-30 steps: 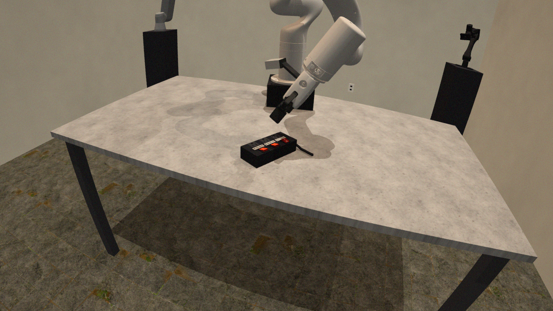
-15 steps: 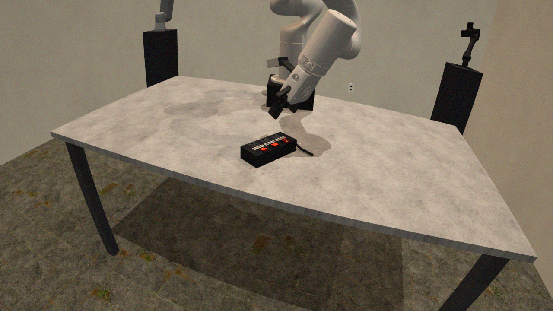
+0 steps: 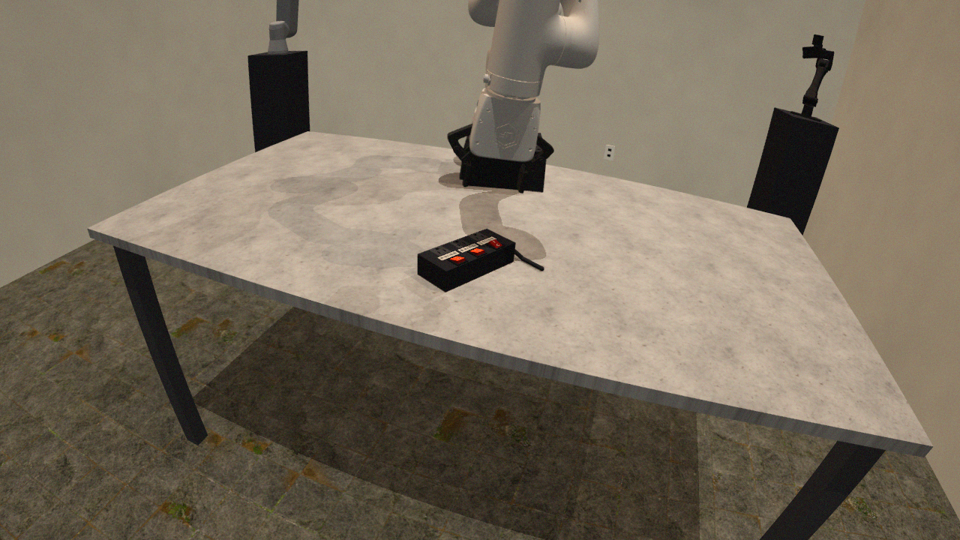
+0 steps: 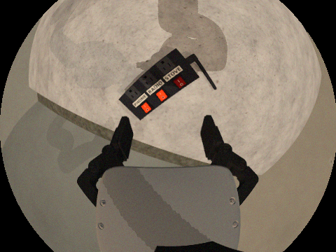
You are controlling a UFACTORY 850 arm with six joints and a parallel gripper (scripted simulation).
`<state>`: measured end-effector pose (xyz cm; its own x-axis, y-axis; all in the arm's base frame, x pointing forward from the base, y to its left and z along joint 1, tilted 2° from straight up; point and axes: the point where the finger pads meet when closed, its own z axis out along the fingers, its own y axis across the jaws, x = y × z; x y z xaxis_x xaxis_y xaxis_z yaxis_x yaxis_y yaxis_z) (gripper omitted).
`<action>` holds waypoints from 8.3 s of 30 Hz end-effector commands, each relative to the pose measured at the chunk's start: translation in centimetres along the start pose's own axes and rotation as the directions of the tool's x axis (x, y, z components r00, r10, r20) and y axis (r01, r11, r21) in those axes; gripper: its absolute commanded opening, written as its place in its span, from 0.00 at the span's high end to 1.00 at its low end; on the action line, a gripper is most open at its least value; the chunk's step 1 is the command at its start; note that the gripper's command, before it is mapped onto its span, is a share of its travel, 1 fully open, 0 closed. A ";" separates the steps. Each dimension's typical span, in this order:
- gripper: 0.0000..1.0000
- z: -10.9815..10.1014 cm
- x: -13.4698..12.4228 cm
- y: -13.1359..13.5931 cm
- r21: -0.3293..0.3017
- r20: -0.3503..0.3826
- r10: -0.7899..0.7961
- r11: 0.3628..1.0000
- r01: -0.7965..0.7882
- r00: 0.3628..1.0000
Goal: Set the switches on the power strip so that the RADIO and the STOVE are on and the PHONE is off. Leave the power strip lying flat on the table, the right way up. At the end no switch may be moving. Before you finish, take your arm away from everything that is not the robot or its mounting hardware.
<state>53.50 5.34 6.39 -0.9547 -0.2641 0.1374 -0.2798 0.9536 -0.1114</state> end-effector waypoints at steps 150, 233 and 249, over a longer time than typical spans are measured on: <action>1.00 6.4 -5.3 -4.4 0.153 -0.025 -0.771 -0.632 0.759 -0.637; 1.00 9.4 -5.7 -4.2 0.153 -0.025 -0.771 -0.632 0.759 -0.637; 1.00 9.4 -5.8 -4.2 0.153 -0.025 -0.771 -0.632 0.759 -0.637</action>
<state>59.16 1.52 -3.31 0.8261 -0.5631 0.0210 -0.5635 -0.8257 0.0258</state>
